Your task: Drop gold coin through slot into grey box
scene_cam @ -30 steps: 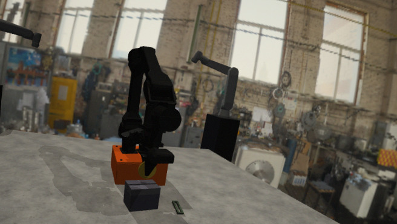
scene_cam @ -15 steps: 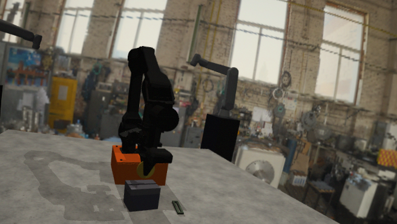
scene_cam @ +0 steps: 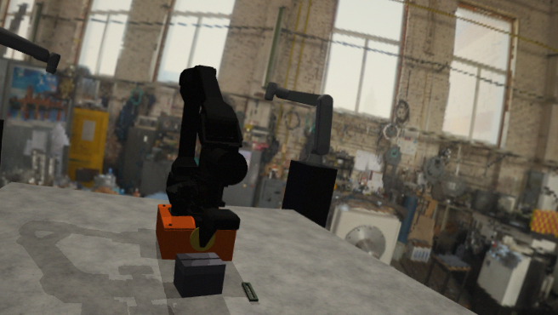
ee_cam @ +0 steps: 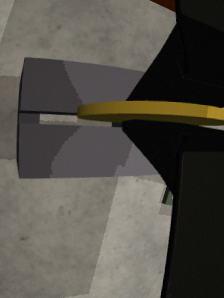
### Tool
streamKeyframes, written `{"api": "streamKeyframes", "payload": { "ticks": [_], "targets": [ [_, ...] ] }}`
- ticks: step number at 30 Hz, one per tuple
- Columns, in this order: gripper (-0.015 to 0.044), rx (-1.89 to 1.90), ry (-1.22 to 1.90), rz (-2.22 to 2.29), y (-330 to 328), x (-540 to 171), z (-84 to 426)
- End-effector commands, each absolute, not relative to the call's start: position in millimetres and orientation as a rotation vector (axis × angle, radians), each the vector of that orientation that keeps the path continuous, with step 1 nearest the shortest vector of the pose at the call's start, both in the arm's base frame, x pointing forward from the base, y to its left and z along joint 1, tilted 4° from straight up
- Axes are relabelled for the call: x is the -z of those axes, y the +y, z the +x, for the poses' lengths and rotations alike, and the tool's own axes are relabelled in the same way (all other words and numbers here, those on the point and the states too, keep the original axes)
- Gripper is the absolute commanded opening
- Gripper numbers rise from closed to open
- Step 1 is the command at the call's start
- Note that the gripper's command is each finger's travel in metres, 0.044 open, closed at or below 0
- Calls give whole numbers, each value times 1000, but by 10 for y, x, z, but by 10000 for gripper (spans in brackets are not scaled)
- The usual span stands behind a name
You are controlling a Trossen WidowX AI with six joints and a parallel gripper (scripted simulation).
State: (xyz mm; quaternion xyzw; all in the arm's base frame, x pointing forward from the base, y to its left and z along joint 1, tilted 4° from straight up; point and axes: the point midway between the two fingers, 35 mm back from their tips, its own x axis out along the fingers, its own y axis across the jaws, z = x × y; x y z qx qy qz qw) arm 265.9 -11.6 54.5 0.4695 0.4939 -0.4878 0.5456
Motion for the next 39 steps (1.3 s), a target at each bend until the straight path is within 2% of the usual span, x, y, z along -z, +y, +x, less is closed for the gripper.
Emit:
{"api": "streamKeyframes", "payload": {
  "ticks": [1, 39],
  "targets": [
    [0, 1155, 1176, 1107, -108, -538, 2642],
    [0, 1160, 1173, 1113, -115, -441, 2646]
  ]
}}
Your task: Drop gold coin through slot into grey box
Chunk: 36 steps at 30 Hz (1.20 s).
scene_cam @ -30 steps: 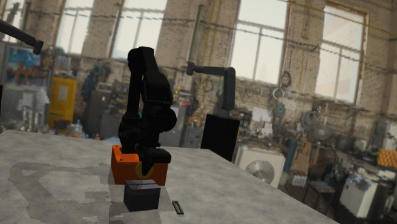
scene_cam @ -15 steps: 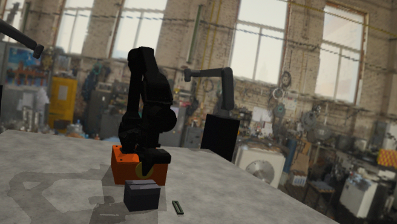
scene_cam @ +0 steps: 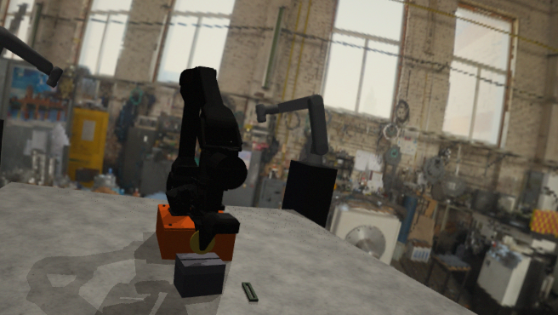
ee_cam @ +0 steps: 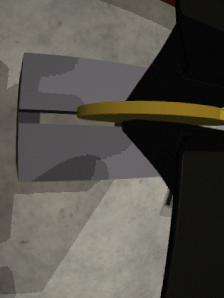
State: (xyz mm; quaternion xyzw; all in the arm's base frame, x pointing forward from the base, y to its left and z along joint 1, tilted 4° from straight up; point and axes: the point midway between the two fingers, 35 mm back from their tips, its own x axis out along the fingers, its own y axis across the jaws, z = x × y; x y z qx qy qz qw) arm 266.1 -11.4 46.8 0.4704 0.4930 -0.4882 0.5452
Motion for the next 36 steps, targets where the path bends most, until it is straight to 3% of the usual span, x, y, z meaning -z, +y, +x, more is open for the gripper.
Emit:
{"api": "streamKeyframes", "payload": {
  "ticks": [1, 17, 23, 32, 36],
  "targets": [
    [0, 1160, 1173, 1113, -115, -436, 2647],
    [0, 1156, 1176, 1108, -121, -354, 2656],
    [157, 1158, 1170, 1115, -120, -379, 2666],
    [161, 1158, 1170, 1115, -120, -379, 2666],
    [266, 1158, 1170, 1115, -110, -517, 2663]
  ]
}}
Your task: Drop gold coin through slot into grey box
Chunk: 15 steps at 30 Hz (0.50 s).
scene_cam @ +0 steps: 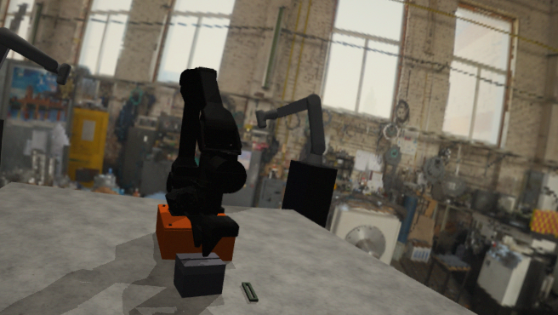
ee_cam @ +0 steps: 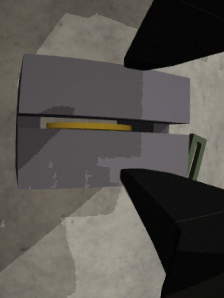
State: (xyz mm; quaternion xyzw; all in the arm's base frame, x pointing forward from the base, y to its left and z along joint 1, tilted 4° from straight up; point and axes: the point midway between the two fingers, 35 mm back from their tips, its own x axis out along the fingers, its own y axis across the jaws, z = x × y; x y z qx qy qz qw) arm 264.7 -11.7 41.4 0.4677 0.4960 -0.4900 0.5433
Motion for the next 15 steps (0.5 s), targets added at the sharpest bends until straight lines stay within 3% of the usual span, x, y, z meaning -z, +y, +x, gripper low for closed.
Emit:
{"api": "streamKeyframes", "payload": {
  "ticks": [1, 7, 15],
  "targets": [
    [292, 1158, 1170, 1115, -108, -547, 2662],
    [440, 1158, 1174, 1112, -84, -904, 2616],
    [440, 1158, 1175, 1111, -77, -1004, 2594]
  ]
}}
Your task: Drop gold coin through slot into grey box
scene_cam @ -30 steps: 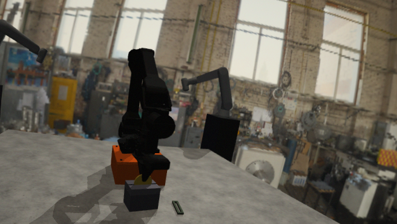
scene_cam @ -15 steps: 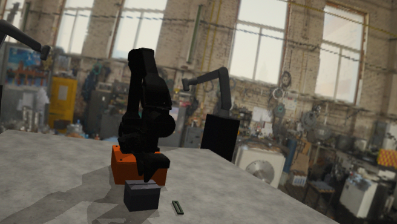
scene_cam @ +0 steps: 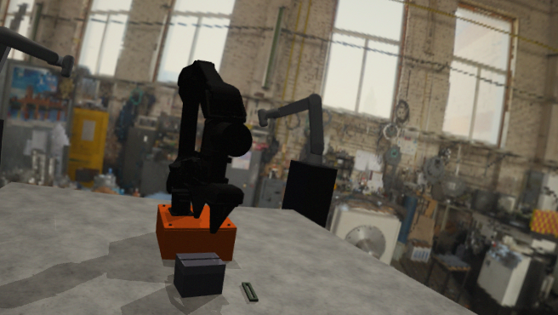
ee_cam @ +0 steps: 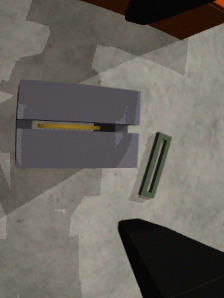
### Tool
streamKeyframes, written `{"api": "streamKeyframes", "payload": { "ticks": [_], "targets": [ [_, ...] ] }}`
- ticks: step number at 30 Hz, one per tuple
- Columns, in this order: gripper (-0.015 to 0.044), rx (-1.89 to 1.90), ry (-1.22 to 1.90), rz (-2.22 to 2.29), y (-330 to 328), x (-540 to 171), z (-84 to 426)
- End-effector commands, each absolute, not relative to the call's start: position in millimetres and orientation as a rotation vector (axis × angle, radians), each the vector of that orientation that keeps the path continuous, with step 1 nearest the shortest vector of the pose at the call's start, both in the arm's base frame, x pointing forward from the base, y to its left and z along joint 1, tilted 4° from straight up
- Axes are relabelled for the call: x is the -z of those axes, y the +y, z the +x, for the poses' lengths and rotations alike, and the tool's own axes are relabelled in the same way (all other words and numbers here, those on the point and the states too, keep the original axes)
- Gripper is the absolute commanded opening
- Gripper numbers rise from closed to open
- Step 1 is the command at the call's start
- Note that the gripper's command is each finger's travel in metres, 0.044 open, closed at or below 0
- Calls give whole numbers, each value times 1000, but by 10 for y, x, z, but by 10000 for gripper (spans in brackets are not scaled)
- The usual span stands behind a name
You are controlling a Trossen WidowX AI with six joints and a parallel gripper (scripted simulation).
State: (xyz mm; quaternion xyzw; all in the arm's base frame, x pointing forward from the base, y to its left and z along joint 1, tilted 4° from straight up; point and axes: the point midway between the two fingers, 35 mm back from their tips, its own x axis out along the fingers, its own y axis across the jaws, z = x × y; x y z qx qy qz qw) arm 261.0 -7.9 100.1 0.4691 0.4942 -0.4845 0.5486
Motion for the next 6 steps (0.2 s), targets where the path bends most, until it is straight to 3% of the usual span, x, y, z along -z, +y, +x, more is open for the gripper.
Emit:
{"api": "streamKeyframes", "payload": {
  "ticks": [1, 6],
  "targets": [
    [440, 1158, 1175, 1111, -77, -1004, 2594],
    [440, 1158, 1175, 1111, -77, -1004, 2594]
  ]
}}
